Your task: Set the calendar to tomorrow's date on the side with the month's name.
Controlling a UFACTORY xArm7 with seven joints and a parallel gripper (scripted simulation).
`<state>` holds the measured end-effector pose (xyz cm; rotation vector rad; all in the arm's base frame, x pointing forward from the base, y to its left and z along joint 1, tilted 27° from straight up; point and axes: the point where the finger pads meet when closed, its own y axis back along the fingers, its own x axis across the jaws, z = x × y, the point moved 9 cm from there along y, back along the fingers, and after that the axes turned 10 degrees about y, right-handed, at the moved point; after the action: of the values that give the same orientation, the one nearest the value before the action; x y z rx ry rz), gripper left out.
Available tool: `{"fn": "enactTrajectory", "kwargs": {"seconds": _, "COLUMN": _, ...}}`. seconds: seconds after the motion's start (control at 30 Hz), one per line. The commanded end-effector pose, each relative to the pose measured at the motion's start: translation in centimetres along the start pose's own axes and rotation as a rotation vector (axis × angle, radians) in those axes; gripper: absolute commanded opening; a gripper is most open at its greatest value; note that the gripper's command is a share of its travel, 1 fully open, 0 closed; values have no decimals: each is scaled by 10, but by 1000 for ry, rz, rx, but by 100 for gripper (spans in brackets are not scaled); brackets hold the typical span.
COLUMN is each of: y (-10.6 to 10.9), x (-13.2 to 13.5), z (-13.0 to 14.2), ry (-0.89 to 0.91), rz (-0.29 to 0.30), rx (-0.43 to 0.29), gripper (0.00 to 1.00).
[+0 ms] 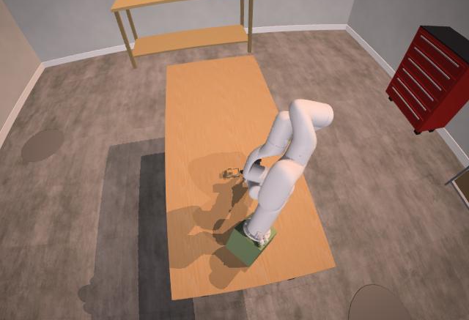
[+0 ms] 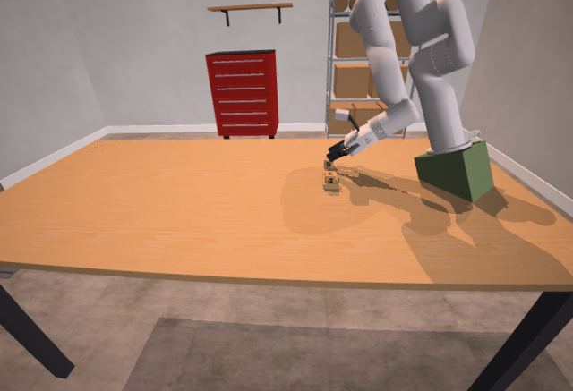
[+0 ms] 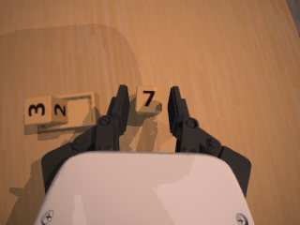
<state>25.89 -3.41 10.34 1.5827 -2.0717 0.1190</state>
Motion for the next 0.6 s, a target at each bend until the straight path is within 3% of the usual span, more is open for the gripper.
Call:
{"fn": "enactTrajectory", "kwargs": {"seconds": 0.0, "y": -5, "x": -2, "z": 6, "ry": 0, "rz": 4, "rx": 5, "gripper": 49}}
{"fn": "enactTrajectory", "kwargs": {"seconds": 0.57, "y": -15, "x": -5, "z": 21, "ry": 0, "rz": 4, "rx": 5, "gripper": 49}}
